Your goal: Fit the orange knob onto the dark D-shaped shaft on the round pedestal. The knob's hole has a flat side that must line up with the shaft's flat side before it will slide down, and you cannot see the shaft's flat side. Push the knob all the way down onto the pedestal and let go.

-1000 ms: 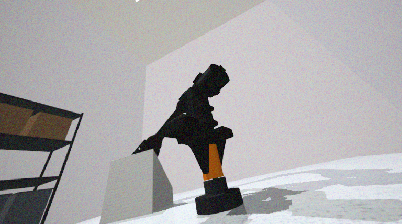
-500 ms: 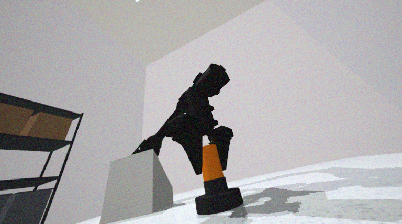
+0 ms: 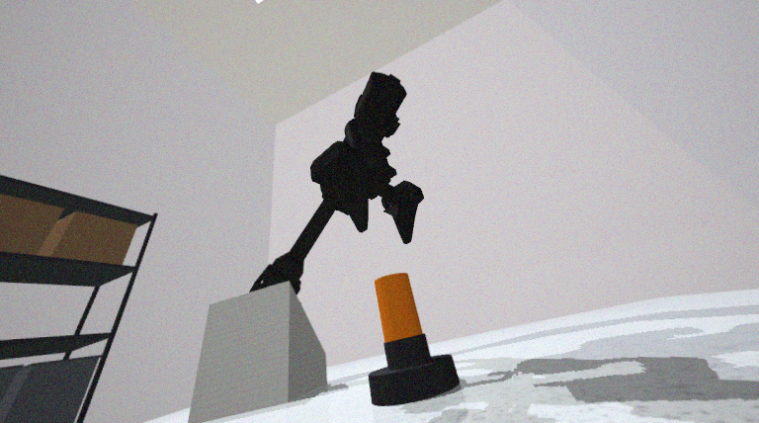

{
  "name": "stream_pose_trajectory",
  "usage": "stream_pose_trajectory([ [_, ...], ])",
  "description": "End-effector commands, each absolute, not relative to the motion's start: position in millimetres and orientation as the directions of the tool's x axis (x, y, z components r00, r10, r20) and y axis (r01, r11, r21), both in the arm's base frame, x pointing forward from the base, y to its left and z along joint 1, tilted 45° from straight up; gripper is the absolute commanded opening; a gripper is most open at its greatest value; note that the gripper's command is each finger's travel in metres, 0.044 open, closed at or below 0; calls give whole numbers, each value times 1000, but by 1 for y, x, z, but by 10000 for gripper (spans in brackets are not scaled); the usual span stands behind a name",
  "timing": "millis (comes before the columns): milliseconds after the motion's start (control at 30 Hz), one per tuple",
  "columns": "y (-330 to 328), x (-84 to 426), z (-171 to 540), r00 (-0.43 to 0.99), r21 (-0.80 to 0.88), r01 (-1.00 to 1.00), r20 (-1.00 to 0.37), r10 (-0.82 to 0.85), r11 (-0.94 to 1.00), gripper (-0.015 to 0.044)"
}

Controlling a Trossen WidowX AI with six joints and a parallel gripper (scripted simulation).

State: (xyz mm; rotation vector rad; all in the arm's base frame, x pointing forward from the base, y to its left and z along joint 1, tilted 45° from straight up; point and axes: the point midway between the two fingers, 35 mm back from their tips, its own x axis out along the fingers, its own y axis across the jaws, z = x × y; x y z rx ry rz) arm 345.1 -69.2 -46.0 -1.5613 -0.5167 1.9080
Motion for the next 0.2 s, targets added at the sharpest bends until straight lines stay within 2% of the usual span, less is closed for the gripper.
stream_pose_trajectory([
  [0, -71, 345, -45, -142, -643, -207, -726, 673, -737, 440],
  [167, -71, 345, -45, -142, -643, -207, -726, 673, -737, 440],
])
